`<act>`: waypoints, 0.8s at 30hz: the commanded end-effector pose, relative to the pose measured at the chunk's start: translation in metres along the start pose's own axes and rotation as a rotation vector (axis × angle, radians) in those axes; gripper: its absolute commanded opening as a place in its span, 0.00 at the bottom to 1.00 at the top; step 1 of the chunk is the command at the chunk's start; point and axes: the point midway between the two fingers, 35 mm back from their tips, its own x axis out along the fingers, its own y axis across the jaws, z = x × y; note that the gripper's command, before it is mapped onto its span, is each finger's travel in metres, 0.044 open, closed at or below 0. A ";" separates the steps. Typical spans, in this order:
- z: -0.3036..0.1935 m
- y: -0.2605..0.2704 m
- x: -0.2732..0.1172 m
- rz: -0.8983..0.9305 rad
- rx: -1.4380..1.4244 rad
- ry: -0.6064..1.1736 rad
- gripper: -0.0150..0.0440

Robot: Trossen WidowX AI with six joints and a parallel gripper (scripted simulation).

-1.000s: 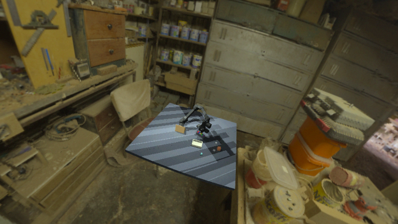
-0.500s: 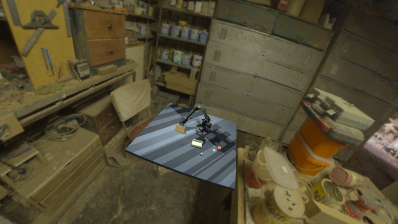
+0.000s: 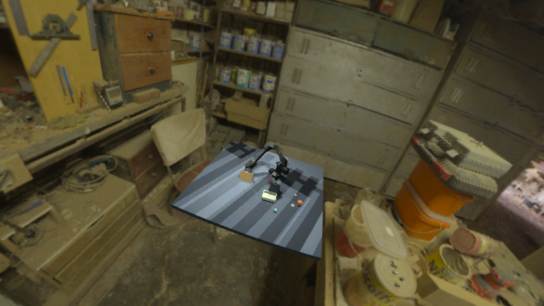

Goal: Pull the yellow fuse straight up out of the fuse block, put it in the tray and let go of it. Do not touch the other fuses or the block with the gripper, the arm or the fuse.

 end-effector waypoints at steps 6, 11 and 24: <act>0.000 0.001 -0.013 0.002 -0.007 -0.004 0.25; 0.000 0.001 -0.021 0.002 -0.007 -0.004 0.25; 0.041 0.028 -0.029 0.008 -0.005 -0.012 0.25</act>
